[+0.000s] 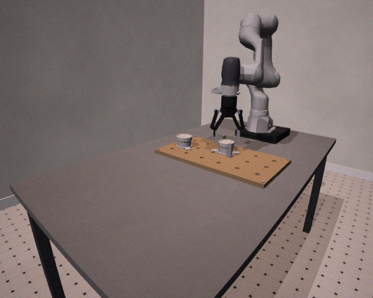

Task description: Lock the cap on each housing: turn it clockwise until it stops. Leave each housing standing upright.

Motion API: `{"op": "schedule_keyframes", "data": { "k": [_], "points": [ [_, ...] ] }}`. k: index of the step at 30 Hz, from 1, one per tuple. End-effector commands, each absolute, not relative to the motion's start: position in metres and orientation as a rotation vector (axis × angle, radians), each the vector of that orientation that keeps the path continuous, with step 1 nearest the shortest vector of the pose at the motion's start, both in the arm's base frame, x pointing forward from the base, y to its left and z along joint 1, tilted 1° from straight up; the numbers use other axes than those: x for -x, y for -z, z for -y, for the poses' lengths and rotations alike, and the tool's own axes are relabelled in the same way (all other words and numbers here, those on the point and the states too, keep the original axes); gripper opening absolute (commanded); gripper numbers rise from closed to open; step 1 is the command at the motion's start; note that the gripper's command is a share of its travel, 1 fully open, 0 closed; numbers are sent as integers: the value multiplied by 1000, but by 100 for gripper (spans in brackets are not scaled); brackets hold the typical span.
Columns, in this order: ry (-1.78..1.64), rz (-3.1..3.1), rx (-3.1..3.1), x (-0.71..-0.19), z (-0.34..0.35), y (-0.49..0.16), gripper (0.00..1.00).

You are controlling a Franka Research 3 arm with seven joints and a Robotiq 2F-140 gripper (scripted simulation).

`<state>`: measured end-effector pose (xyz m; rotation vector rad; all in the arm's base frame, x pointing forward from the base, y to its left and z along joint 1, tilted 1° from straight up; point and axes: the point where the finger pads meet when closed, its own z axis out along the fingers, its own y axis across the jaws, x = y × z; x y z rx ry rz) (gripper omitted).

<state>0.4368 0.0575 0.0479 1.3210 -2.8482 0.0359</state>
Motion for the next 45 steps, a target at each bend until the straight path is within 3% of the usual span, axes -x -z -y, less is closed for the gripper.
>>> {"op": "schedule_keyframes", "data": {
  "k": [1,45],
  "points": [
    [-32,2852,-1310,-436,-59,-47,78],
    [-32,2852,-1310,-435,-60,-91,78]
  ]
}}
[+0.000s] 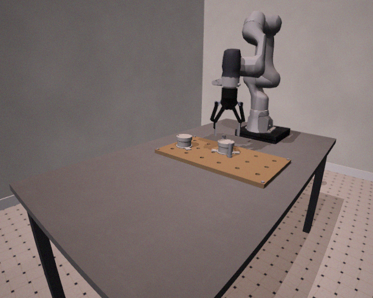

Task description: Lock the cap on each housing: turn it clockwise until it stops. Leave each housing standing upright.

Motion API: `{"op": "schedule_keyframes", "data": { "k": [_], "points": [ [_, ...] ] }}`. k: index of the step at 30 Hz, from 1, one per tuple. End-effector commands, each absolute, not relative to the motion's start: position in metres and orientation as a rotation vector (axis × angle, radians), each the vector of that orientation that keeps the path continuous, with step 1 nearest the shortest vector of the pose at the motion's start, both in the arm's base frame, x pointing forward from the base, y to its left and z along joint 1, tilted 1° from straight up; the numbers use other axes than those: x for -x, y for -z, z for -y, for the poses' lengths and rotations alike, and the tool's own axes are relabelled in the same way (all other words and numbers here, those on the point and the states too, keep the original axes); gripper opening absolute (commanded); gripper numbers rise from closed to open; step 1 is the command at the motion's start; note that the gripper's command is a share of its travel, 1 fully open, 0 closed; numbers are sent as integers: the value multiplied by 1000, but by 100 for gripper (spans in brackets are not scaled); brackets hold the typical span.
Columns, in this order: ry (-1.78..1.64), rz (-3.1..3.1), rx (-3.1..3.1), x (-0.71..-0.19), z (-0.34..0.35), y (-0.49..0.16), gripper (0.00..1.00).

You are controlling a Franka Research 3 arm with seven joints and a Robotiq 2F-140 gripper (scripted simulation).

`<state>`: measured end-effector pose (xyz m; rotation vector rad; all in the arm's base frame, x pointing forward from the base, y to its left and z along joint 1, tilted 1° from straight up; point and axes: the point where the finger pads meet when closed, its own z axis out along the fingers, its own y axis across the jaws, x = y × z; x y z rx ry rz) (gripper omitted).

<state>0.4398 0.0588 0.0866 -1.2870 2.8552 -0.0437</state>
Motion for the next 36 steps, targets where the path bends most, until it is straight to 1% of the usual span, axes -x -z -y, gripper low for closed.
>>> {"op": "schedule_keyframes", "data": {
  "k": [1,16,29,33,36],
  "points": [
    [32,-2857,1313,-435,-60,-93,78],
    [32,-2857,1313,-435,-60,-113,78],
    [32,-2854,1321,-435,-60,-116,78],
    [32,-2629,1730,-438,-59,-116,78],
    [39,-2552,1846,-439,-58,-116,78]
  ]
}}
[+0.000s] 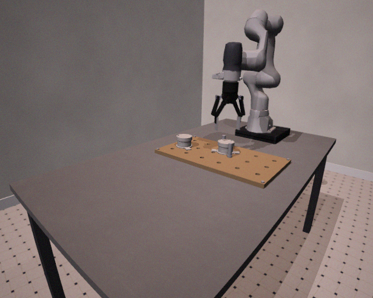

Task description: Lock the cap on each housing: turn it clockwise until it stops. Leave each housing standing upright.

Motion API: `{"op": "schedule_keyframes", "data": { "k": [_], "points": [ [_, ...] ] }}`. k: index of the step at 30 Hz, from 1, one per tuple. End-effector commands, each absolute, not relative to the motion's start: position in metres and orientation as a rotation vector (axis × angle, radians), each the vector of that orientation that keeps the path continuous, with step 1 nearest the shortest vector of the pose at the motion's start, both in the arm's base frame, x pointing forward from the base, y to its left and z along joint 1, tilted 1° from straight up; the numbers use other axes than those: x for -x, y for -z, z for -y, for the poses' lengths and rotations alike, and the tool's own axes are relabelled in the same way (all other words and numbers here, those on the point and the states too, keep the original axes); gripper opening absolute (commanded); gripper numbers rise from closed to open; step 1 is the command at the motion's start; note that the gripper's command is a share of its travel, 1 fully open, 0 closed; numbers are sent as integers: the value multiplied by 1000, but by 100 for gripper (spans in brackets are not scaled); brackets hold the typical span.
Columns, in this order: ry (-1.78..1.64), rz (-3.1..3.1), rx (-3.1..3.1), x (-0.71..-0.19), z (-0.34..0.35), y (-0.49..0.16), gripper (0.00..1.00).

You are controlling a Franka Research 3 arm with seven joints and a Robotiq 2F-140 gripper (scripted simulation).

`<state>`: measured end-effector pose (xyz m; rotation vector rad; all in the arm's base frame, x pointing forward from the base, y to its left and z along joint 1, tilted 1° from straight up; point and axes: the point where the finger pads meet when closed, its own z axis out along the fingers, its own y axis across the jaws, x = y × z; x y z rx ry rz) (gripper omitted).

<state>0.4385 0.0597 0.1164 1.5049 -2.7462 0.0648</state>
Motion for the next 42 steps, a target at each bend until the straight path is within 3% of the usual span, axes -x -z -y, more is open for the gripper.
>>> {"op": "schedule_keyframes", "data": {
  "k": [1,42],
  "points": [
    [-39,2511,-1873,-439,-58,-116,78],
    [-30,2425,-1984,-439,-58,-116,78]
  ]
}}
